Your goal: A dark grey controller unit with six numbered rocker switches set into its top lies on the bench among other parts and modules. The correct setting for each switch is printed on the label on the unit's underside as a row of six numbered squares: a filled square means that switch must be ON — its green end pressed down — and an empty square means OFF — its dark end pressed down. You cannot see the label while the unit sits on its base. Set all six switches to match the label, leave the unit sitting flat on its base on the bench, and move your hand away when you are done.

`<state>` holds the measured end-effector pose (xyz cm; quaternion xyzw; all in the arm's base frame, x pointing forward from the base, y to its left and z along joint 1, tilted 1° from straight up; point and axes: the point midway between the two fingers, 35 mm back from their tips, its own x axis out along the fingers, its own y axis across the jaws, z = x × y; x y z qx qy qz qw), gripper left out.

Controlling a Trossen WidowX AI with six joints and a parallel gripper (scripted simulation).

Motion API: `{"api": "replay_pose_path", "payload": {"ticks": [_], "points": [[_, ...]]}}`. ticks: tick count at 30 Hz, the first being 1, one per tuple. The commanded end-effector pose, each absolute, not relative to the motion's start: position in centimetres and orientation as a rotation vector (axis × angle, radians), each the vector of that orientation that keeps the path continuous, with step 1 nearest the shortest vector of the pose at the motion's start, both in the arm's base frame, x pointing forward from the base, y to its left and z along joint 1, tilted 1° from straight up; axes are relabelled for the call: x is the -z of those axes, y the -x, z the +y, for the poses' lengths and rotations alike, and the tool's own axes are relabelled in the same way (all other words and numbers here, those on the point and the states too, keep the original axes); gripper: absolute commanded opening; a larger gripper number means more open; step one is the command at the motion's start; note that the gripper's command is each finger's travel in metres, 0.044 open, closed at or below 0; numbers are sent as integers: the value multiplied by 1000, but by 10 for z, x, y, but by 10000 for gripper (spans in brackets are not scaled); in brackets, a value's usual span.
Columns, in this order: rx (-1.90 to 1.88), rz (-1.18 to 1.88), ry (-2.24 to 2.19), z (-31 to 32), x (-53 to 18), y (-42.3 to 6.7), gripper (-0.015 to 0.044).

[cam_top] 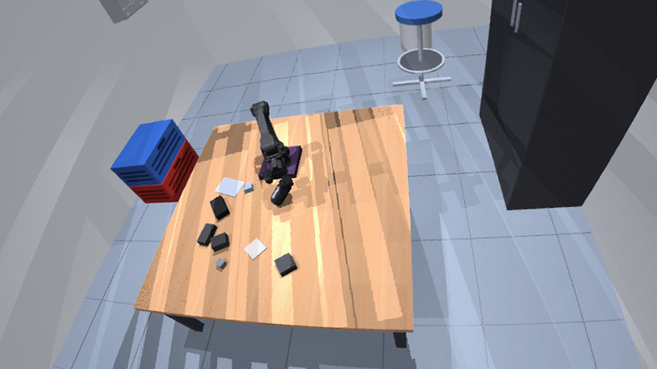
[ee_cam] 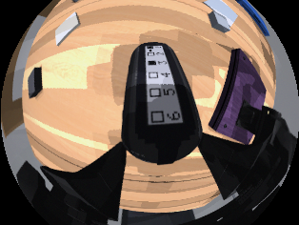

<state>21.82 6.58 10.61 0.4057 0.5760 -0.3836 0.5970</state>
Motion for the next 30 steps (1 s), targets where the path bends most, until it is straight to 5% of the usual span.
{"api": "replay_pose_path", "payload": {"ticks": [1,30], "points": [[911,1338,-938,65,-100,-215,338],[910,1339,-939,80,-82,-209,338]]}}
